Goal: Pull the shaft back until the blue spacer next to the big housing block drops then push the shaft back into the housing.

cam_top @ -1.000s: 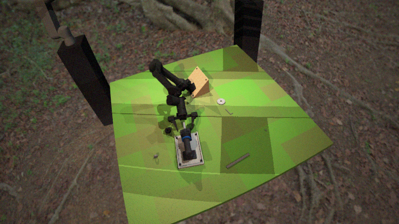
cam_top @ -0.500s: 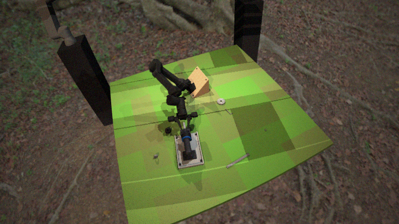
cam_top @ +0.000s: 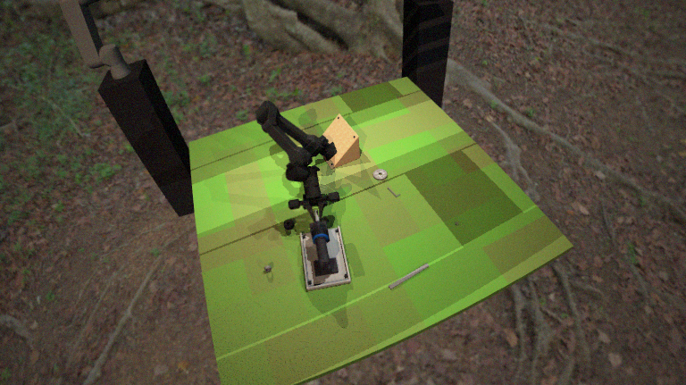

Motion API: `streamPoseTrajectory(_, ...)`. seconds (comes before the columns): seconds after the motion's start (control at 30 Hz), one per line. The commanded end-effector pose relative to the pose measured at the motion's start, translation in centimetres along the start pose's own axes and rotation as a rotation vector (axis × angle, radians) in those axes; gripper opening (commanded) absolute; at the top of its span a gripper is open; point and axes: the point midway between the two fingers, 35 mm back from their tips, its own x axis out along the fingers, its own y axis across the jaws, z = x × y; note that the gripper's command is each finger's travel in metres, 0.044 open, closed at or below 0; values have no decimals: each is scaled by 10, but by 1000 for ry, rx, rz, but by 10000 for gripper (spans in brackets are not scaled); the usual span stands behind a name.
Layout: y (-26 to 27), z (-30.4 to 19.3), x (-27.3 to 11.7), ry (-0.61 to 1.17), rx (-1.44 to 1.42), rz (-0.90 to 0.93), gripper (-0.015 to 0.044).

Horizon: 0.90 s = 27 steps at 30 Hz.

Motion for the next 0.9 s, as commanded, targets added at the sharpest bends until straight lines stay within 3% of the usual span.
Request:
streamPoseTrajectory(0.0,-1,2,-3,2,-4,-2,0)
streamPoseTrajectory(0.87,-1,7,-11,1,-4,-2,0)
